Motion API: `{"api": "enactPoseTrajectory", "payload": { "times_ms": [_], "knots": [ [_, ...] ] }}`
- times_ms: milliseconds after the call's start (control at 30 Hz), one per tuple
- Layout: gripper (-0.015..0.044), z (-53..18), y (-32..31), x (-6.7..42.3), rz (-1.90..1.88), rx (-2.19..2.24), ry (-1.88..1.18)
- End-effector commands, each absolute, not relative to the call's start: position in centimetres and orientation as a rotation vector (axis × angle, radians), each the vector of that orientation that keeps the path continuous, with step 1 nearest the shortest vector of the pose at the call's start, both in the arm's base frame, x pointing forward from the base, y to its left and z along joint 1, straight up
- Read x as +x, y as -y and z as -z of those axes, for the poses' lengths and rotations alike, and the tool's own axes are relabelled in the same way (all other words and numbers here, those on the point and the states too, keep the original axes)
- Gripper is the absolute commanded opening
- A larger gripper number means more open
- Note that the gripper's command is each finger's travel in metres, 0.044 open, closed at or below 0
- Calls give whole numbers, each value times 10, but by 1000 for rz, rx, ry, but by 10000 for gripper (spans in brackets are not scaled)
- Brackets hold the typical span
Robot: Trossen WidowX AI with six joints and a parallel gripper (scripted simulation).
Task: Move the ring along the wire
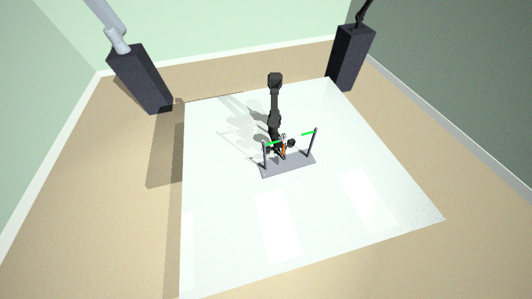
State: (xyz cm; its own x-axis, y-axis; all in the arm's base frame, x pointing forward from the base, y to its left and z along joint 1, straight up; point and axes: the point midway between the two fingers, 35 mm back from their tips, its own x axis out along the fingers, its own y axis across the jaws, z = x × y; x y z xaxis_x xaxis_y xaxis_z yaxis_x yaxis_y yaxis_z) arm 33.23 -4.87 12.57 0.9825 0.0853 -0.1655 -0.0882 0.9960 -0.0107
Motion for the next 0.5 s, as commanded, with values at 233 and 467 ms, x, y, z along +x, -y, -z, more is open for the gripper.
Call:
{"api": "enactPoseTrajectory", "payload": {
  "times_ms": [233, 467],
  "knots": [
    [-150, -126, 38, 332, -87, -13, -167],
    [-150, -126, 31, 331, -90, -13, -167]
  ]
}}
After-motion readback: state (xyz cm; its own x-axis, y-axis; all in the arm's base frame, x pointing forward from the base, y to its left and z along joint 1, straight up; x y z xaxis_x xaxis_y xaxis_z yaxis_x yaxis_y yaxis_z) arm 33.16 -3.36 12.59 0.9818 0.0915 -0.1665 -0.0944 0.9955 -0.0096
